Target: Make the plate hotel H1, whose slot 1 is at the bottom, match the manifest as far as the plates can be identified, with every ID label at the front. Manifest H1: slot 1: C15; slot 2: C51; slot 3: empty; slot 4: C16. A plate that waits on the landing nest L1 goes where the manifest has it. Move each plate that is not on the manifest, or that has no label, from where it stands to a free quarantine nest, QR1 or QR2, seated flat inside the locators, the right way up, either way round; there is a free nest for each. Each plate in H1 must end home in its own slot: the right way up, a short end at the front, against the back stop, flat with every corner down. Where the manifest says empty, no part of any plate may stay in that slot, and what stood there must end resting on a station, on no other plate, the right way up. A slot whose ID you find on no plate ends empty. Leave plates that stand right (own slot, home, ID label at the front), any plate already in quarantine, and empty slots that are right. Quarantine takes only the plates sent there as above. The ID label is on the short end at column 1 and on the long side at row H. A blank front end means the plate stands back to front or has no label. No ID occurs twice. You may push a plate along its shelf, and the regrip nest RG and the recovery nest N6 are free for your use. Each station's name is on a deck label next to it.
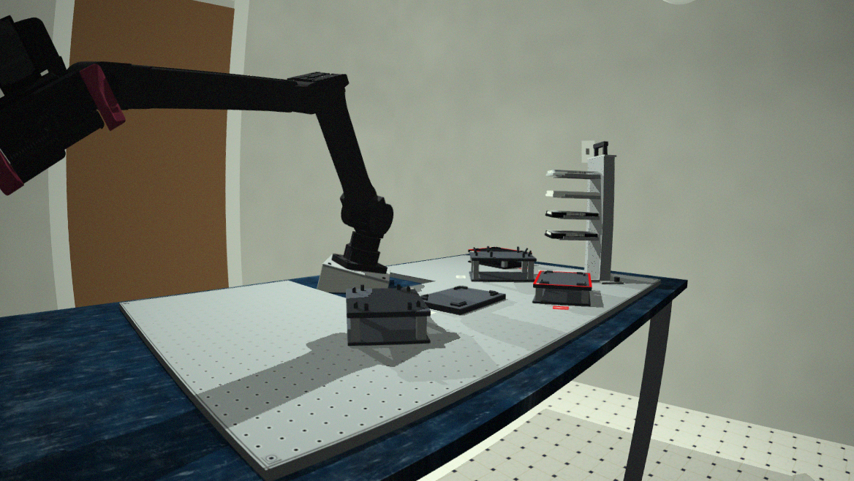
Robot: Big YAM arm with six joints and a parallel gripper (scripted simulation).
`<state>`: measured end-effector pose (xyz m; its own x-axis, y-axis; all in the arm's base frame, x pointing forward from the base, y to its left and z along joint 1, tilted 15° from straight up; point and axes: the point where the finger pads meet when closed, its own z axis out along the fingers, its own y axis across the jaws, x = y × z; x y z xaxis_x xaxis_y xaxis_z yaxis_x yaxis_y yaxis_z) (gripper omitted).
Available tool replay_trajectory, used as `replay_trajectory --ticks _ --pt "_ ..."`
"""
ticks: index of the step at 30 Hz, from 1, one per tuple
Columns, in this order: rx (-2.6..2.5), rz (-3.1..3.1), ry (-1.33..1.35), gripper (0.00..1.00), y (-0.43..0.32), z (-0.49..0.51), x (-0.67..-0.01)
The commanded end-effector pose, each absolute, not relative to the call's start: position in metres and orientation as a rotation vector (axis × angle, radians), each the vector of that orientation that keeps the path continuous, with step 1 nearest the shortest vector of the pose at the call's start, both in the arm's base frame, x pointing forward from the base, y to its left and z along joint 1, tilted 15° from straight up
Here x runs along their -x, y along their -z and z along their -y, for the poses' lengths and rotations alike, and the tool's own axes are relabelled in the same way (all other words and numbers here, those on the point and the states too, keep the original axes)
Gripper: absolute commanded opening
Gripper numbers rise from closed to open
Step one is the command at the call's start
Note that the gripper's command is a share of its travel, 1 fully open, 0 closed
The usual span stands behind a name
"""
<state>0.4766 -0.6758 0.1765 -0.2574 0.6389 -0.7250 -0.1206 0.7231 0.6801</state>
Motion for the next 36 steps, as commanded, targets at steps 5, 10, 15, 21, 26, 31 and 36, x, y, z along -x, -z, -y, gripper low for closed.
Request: replay_trajectory --ticks 5,10,15,21,26,31,36 --pt "-0.316 -1.724 -0.658 0.00 -0.253 0.668 -0.490" --pt "-0.356 -1.727 -0.695 0.00 -0.235 0.653 -0.496" --pt "-0.363 -1.725 -0.701 0.00 -0.244 0.642 -0.505" --pt "-0.354 -1.708 -0.647 0.00 -0.265 0.654 -0.493" --pt "-0.343 -1.773 -0.668 0.00 -0.270 0.635 -0.515" --pt "-0.360 -1.776 -0.687 0.00 -0.257 0.617 -0.521" --pt "-0.381 -1.774 -0.703 0.00 -0.261 0.609 -0.525"
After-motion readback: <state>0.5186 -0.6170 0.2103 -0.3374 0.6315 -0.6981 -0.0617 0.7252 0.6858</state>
